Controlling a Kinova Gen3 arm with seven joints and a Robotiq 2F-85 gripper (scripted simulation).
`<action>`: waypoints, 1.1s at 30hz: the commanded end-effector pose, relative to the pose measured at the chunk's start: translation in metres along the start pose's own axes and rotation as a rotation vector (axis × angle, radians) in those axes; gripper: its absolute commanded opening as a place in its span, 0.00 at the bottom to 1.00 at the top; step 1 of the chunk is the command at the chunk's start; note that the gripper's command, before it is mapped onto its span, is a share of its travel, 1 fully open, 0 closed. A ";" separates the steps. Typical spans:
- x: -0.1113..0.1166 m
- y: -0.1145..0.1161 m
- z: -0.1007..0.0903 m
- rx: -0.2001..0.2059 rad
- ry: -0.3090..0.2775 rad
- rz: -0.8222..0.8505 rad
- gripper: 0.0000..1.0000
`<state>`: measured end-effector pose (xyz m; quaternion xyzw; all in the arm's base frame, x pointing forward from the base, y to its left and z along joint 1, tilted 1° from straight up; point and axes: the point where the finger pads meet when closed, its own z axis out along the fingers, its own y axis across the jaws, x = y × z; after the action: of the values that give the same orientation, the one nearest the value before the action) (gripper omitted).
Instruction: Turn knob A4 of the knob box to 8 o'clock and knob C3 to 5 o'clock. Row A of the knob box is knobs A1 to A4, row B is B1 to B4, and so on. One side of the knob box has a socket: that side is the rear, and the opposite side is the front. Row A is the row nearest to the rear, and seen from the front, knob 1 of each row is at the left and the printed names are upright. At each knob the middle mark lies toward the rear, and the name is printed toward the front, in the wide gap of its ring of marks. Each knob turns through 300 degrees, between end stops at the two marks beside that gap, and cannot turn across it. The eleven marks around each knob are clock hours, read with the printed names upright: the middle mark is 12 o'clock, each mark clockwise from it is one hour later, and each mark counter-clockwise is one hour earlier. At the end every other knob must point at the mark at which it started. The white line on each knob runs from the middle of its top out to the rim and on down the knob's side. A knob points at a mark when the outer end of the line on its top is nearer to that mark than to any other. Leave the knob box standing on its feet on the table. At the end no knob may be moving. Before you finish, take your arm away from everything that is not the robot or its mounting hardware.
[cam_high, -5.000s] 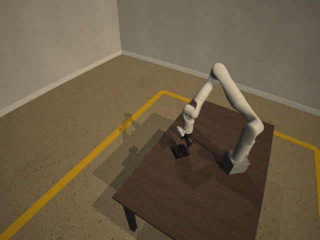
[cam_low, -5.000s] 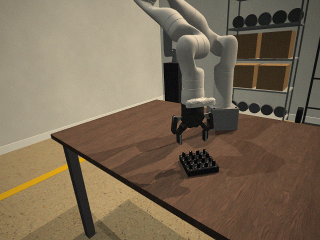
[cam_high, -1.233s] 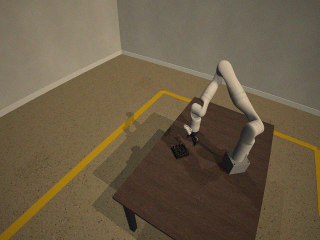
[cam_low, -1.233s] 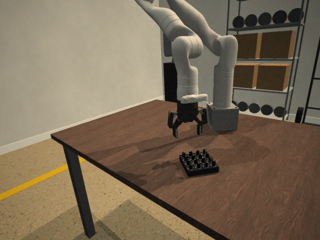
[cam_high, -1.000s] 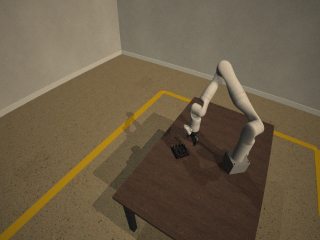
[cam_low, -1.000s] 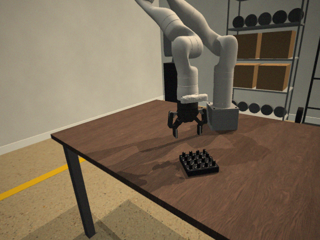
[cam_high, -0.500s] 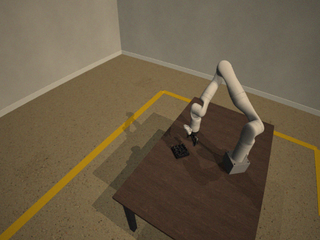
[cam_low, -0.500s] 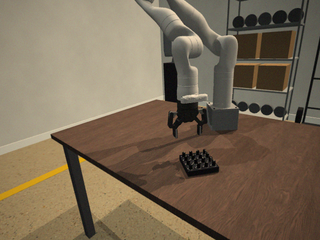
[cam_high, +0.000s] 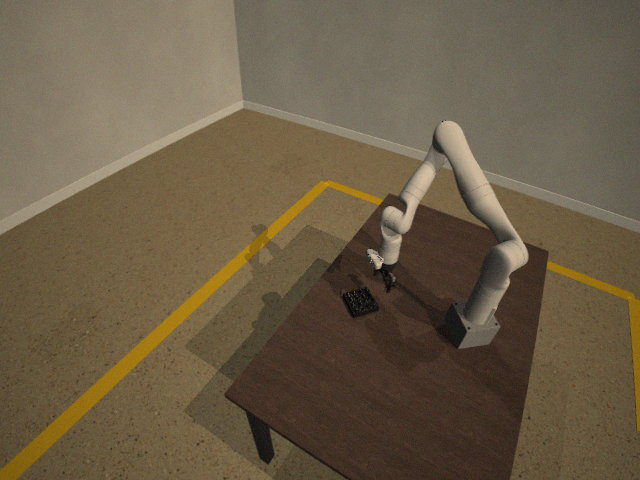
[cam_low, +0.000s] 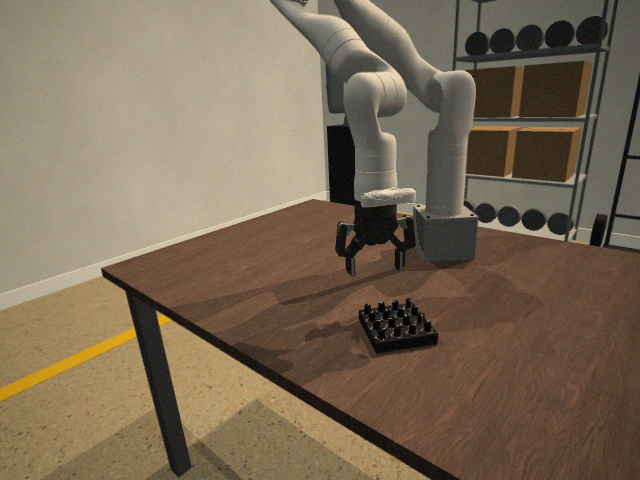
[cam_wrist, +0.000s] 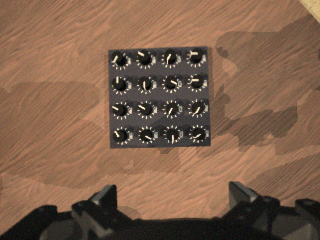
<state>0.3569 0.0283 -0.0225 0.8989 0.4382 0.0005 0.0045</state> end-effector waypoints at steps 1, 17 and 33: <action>0.002 0.000 -0.001 -0.002 0.001 0.014 1.00; 0.028 -0.007 -0.004 -0.003 -0.005 0.304 1.00; 0.074 -0.023 -0.011 -0.005 -0.005 0.788 1.00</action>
<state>0.3828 0.0925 -0.0131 0.9979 0.0648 -0.0022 0.0058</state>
